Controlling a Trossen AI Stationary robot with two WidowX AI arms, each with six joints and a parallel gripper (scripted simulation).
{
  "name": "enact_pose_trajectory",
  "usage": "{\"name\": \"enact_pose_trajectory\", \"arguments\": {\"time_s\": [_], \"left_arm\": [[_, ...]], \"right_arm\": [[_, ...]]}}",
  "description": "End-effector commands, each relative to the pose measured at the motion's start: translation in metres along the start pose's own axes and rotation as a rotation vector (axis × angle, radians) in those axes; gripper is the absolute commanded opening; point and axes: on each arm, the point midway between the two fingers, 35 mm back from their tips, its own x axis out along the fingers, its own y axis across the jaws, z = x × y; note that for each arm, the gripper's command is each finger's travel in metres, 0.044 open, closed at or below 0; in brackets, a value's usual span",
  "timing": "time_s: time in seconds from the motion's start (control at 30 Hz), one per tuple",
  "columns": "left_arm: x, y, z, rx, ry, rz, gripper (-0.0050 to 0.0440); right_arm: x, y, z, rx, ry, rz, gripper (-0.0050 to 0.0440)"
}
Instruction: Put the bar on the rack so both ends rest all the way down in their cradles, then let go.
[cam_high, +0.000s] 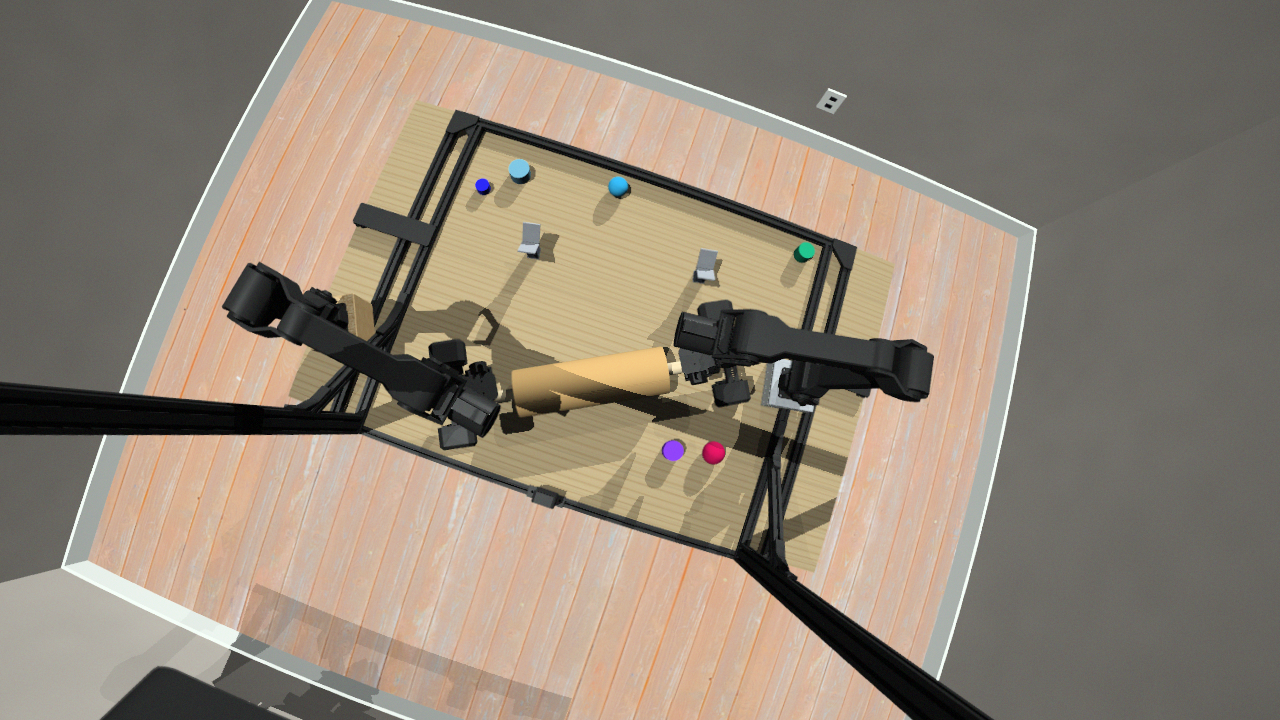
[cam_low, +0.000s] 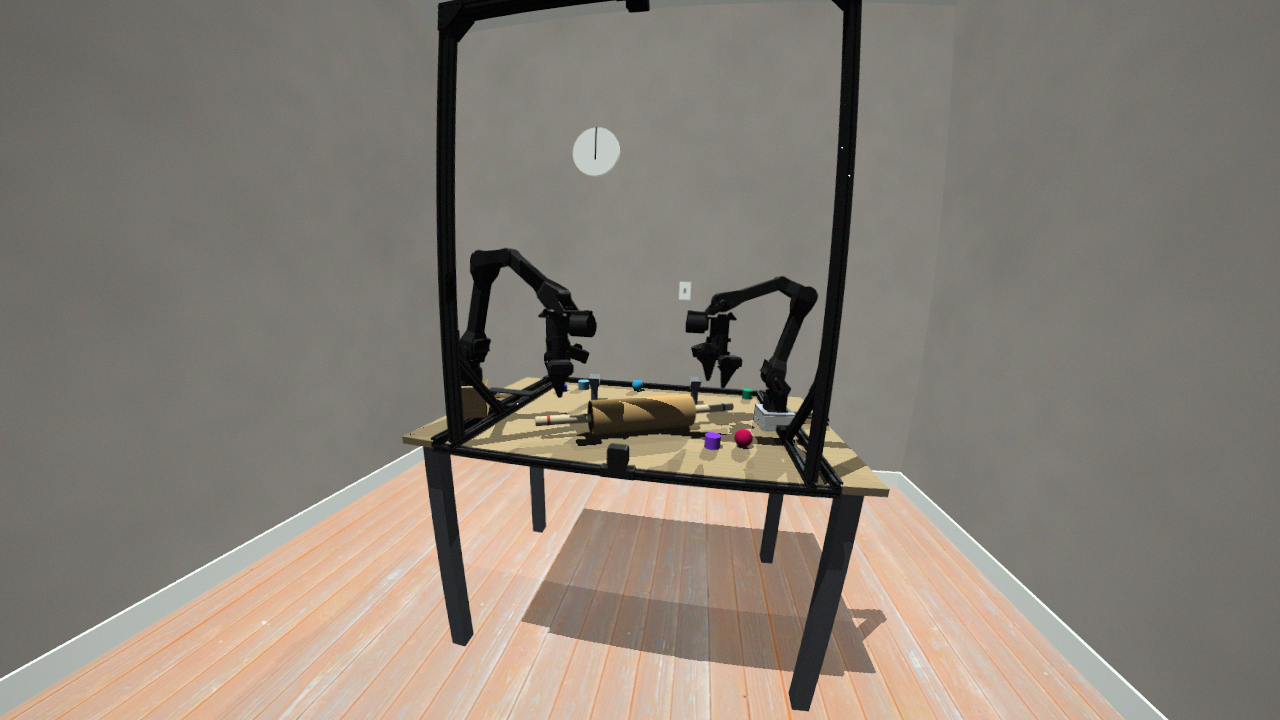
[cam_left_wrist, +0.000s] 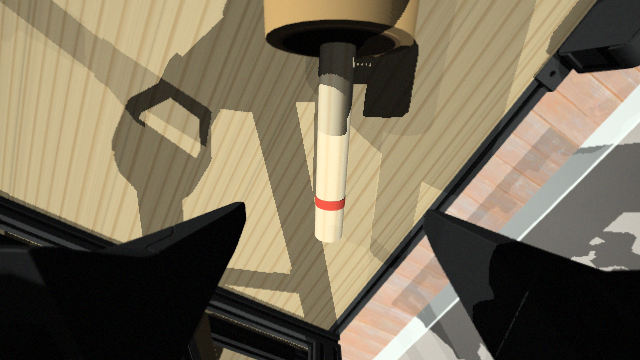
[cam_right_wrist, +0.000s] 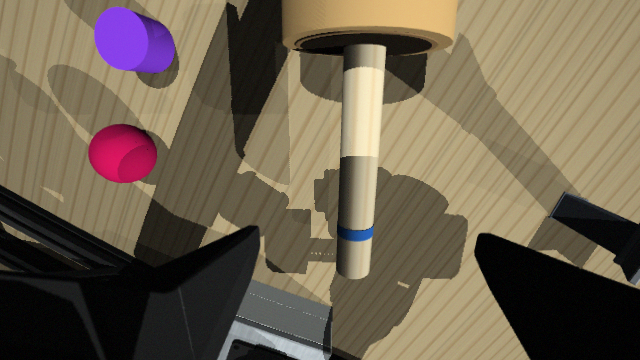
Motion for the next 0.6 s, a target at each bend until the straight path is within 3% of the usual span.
{"name": "enact_pose_trajectory", "arguments": {"time_s": [0.0,0.57], "left_arm": [[-0.002,-0.002,-0.001,-0.019,0.009,0.003,0.0440],[0.023,-0.003,0.001,-0.018,0.009,0.003,0.0440]], "right_arm": [[-0.002,-0.001,-0.003,-0.001,0.008,-0.005,0.0440],[0.025,-0.002,0.000,-0.001,0.008,-0.004,0.0440]]}}
